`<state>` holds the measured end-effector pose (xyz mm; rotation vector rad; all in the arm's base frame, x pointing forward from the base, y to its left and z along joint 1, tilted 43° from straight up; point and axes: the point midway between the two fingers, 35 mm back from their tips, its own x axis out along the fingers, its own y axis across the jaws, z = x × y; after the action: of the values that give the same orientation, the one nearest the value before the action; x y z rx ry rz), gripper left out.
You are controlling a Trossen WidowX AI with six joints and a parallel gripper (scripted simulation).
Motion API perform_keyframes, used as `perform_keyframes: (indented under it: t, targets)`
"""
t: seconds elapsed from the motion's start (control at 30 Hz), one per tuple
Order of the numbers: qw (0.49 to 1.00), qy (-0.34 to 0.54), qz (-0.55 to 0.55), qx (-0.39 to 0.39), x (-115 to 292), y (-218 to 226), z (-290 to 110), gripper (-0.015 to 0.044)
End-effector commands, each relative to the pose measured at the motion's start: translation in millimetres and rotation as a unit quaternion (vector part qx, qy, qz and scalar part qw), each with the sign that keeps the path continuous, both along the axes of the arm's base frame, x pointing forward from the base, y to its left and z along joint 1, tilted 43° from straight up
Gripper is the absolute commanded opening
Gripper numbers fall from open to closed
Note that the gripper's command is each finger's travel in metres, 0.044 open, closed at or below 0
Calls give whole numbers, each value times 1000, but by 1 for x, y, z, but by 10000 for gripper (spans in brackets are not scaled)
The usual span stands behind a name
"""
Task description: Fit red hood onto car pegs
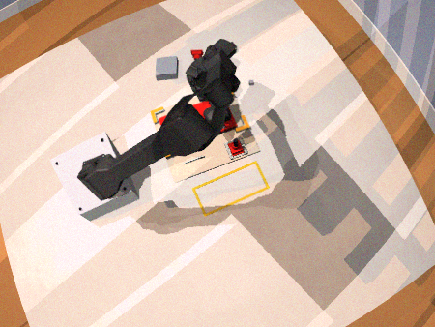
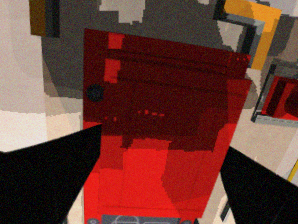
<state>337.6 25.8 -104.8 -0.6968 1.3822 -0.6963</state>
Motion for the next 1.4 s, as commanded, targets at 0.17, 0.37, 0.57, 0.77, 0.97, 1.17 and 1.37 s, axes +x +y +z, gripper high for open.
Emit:
perform_keyframes:
  t: [0.17,0.37,0.57,0.77,0.97,1.17,1.37]
  targets:
    - [1000,-1,3,-3,1,-3,-2,0]
    - [1000,0,2,-2,1,-3,-3,0]
    - [1000,0,0,0,0,-3,-3,79]
    - [1000,0,0,0,0,-3,-3,236]
    - [1000,0,0,0,0,-3,-3,394]
    - [1000,0,0,8,1,1,2,440]
    - [998,2,3,70,-3,37,46,440]
